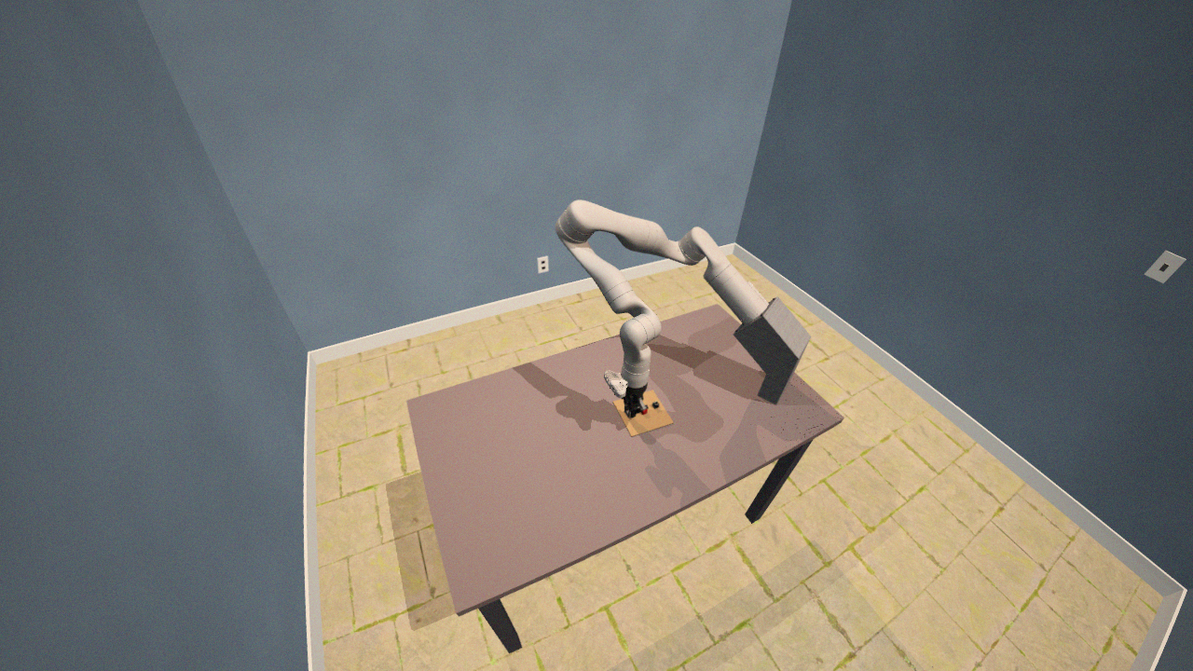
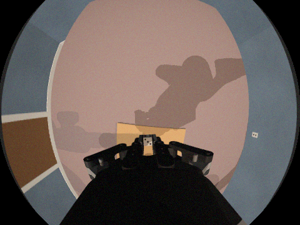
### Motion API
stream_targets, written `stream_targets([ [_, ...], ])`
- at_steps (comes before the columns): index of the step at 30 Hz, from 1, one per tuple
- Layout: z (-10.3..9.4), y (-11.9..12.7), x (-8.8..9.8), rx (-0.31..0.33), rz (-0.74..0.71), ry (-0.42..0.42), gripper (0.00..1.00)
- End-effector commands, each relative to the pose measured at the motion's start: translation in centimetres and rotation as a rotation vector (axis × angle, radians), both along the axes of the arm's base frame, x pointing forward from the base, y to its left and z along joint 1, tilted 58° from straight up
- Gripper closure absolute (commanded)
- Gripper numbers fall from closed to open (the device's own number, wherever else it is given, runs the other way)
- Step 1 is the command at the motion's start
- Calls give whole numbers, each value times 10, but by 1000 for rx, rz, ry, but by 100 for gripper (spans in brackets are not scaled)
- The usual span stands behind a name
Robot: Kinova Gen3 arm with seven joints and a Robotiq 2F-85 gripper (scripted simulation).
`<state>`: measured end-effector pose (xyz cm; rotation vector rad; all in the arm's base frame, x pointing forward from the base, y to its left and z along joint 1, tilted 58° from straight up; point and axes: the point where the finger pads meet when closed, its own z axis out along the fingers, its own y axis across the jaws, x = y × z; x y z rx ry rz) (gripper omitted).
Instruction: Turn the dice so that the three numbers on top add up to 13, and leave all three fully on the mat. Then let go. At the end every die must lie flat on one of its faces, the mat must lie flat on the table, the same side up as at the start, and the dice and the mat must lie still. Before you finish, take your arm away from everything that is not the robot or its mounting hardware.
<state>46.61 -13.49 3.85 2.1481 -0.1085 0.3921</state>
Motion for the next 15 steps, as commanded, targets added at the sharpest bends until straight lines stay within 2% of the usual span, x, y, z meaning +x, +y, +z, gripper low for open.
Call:
stream_targets([
  [1,-5,-7,2,1,-5,-7,89],
  [15,-6,-8,3,1,-5,-7,89],
])
